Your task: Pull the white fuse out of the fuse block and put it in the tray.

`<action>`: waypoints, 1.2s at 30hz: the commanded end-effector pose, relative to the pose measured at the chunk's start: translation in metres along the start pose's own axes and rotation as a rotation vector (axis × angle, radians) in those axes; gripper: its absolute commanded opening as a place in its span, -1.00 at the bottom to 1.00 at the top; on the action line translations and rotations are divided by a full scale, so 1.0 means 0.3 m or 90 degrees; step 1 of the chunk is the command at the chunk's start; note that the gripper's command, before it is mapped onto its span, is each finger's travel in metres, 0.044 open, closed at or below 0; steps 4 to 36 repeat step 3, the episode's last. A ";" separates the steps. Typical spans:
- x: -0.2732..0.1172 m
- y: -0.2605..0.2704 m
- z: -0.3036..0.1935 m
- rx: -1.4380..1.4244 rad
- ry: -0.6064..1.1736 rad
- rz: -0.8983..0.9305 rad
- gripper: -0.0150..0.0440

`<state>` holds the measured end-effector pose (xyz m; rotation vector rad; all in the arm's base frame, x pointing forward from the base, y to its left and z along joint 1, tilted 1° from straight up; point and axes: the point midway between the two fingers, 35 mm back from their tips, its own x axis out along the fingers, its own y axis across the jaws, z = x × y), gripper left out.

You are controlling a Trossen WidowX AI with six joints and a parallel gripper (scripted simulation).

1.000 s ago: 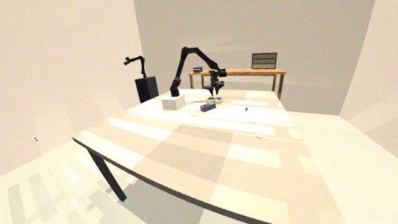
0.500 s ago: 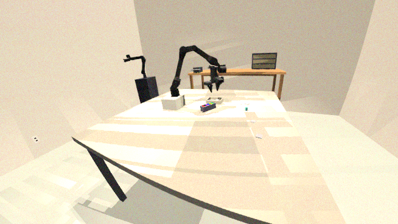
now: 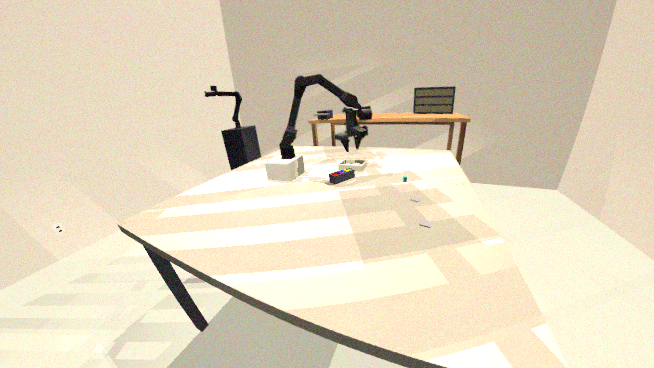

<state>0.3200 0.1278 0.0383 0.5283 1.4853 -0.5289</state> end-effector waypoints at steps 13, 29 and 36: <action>0.000 0.000 0.000 0.000 0.000 0.000 0.63; 0.000 0.000 0.000 0.000 0.000 0.000 0.63; 0.000 0.000 0.000 0.000 0.000 0.000 0.63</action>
